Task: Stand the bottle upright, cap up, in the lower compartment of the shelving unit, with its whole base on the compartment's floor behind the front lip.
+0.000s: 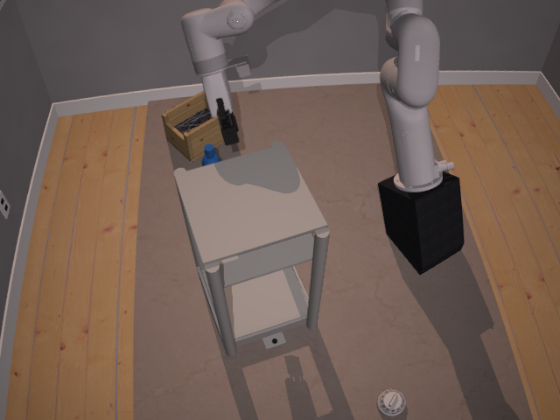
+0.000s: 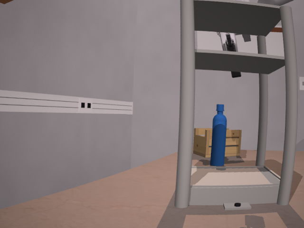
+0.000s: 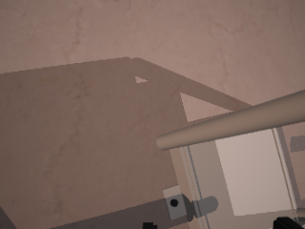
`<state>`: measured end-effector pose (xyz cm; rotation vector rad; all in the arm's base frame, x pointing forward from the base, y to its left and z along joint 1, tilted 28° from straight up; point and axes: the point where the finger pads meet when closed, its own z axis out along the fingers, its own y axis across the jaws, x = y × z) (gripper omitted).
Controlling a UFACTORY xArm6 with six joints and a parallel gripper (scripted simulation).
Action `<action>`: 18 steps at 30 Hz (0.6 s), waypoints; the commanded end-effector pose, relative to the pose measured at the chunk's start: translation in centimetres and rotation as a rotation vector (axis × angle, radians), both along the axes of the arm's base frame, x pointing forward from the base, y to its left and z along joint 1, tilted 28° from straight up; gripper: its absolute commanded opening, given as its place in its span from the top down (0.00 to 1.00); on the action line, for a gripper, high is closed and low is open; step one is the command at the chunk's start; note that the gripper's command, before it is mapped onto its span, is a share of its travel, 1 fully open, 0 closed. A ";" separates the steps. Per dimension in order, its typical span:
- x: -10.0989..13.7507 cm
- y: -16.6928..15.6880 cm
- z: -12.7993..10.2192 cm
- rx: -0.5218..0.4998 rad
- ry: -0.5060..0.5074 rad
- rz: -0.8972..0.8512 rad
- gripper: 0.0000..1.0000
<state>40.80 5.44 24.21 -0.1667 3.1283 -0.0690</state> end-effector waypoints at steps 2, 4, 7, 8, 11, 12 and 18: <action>-0.8 1.1 -0.6 0.085 0.023 -0.046 0.30; -1.0 1.4 -0.8 0.103 0.029 -0.057 0.30; -1.4 2.1 -1.1 0.156 0.045 -0.089 0.30; -1.6 2.4 -1.2 0.174 0.050 -0.101 0.30; -2.0 3.1 -1.5 0.230 0.067 -0.136 0.30; -2.1 3.4 -1.6 0.249 0.072 -0.148 0.30; -2.8 5.0 -1.9 0.367 0.102 -0.226 0.30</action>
